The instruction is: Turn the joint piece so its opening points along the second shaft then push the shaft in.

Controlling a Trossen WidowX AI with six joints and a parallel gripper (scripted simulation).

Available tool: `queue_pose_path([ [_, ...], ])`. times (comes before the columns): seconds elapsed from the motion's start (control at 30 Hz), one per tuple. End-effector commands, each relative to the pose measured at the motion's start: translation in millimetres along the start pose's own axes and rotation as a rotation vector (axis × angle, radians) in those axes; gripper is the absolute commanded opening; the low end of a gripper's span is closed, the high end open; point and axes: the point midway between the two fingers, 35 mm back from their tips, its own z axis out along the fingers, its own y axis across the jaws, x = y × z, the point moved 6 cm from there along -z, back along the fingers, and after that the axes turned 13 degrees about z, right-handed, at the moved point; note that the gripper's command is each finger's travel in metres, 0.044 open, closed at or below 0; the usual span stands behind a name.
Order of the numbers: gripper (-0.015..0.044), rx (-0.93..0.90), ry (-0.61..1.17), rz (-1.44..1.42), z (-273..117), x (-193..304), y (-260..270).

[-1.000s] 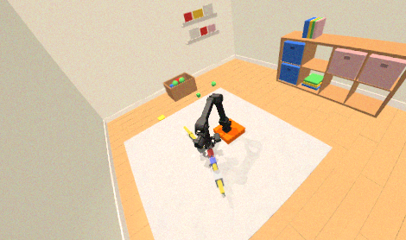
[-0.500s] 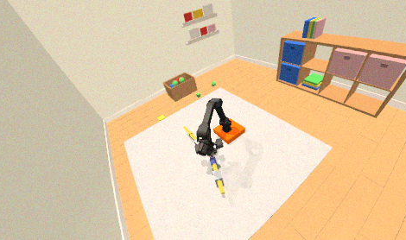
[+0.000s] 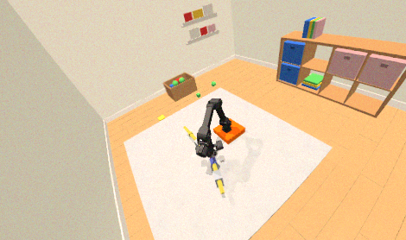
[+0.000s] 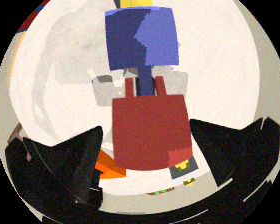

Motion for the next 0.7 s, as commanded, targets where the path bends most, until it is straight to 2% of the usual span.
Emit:
queue_pose_path([
  [0.0, 0.0440, -0.003, 0.003, -0.004, 5.9, 0.2, 0.4],
  [0.07, 0.0440, -0.003, 0.003, -0.004, 7.0, 0.2, 0.4],
  [0.4, 0.0182, -0.003, 0.003, -0.004, 7.0, 0.2, 0.4],
  [0.67, 0.0182, -0.003, 0.003, -0.004, 7.0, 0.2, 0.4],
])
